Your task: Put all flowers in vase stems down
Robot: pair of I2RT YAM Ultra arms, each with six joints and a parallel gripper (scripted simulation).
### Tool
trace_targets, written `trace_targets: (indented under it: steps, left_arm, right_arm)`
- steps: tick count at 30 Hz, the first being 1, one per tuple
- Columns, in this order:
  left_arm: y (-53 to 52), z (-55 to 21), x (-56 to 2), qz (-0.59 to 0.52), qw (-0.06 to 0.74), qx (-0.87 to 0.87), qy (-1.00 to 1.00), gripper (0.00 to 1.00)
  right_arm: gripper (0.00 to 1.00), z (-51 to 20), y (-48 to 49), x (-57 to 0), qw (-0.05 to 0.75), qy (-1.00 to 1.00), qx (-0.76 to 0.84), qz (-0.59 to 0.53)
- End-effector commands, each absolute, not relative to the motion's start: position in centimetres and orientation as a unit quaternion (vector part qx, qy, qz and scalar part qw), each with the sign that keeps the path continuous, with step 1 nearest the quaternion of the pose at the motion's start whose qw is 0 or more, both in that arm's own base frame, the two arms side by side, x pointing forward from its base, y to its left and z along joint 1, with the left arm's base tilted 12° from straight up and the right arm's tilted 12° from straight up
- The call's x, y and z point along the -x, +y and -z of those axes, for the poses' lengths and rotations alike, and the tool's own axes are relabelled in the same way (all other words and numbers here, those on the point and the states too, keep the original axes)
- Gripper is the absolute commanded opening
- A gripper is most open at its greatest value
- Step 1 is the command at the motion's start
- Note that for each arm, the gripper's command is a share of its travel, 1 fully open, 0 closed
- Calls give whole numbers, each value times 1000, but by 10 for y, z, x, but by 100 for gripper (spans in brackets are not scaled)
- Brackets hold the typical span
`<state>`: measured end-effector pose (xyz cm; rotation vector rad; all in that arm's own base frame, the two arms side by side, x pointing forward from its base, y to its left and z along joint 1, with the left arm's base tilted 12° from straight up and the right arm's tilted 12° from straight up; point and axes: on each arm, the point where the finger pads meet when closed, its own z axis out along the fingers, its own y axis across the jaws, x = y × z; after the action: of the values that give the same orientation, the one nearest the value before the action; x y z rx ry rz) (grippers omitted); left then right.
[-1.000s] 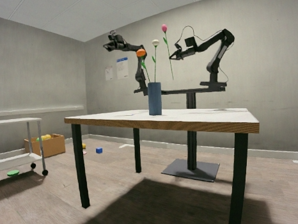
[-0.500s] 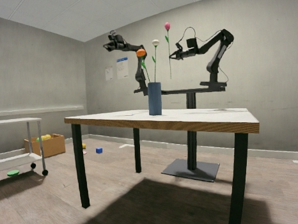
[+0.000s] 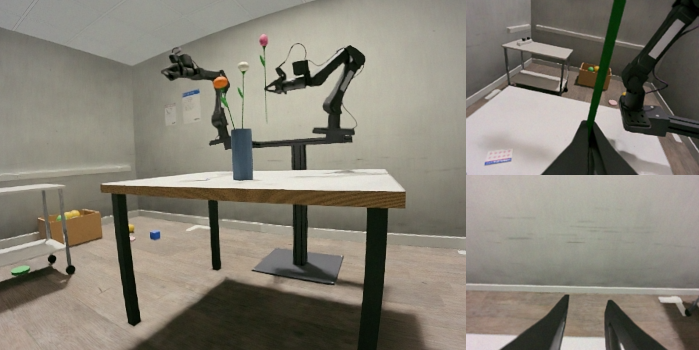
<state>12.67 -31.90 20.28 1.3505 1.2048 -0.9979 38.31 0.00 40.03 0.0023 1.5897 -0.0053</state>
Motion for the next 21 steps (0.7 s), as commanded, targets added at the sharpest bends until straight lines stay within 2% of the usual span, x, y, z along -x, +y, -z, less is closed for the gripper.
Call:
trace_targets:
  steps: [1,21]
  left_arm:
    - [-319,-205,-125,423,514,-560,493,0]
    - [-303,-210,-135,397,544,-534,511,0]
  right_arm:
    - [30,-407,-1,-383,707,707,-1,-1]
    - [30,-407,-1,-383,707,707,-1,-1]
